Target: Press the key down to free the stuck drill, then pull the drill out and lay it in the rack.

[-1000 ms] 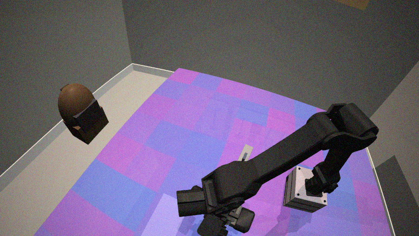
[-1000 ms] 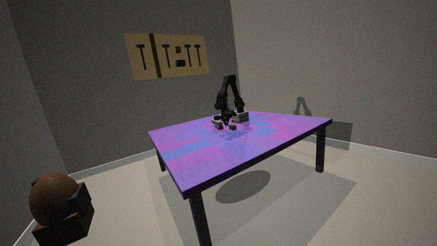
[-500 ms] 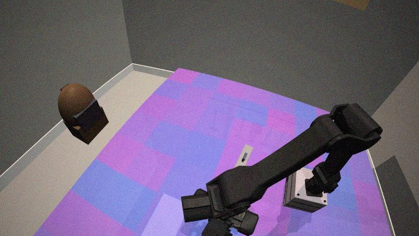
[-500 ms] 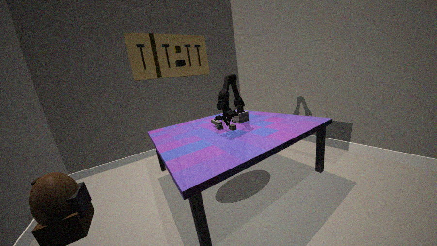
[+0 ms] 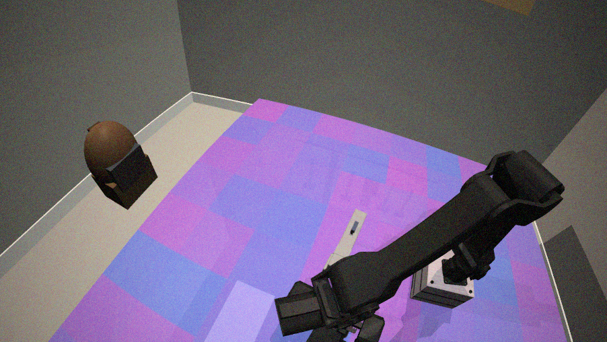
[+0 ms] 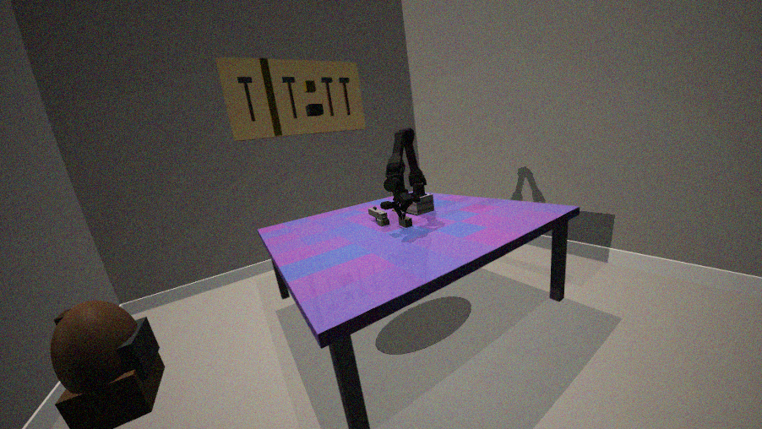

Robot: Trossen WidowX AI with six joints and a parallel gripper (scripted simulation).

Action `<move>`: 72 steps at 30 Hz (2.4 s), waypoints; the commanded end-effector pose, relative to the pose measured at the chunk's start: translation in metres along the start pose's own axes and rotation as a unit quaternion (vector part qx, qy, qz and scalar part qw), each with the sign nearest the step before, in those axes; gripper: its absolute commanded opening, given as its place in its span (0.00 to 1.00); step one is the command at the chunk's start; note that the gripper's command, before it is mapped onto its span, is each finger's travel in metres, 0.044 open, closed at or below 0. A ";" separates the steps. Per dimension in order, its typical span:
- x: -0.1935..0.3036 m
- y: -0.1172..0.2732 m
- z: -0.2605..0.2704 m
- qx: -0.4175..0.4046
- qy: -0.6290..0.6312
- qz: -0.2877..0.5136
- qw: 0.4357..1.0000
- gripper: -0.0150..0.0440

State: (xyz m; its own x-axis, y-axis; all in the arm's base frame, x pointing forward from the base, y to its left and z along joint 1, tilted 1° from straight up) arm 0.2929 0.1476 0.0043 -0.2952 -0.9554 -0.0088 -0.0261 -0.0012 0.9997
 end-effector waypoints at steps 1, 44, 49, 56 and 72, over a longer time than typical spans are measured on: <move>-0.001 0.002 0.007 0.004 -0.001 -0.003 1.000 0.25; -0.007 -0.018 0.035 0.003 -0.001 -0.003 1.000 0.25; -0.008 -0.022 0.035 0.003 -0.001 -0.003 1.000 0.25; -0.009 -0.028 0.034 0.003 -0.001 -0.003 1.000 0.25; -0.009 -0.040 0.034 0.003 -0.001 -0.003 1.000 0.25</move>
State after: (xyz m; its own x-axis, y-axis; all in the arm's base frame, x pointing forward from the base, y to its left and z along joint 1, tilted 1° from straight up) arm 0.2649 0.1672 -0.0306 -0.2944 -0.9554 -0.0236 -0.0397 -0.0125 0.9991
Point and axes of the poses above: the point midway between the two fingers, 35 mm back from their tips, its own y axis back along the fingers, its own z axis across the jaws, x = y × z, the point moved 1 cm from there along y, back along the fingers, and after that the axes turned 2 degrees about -y, right-handed, at the moved point
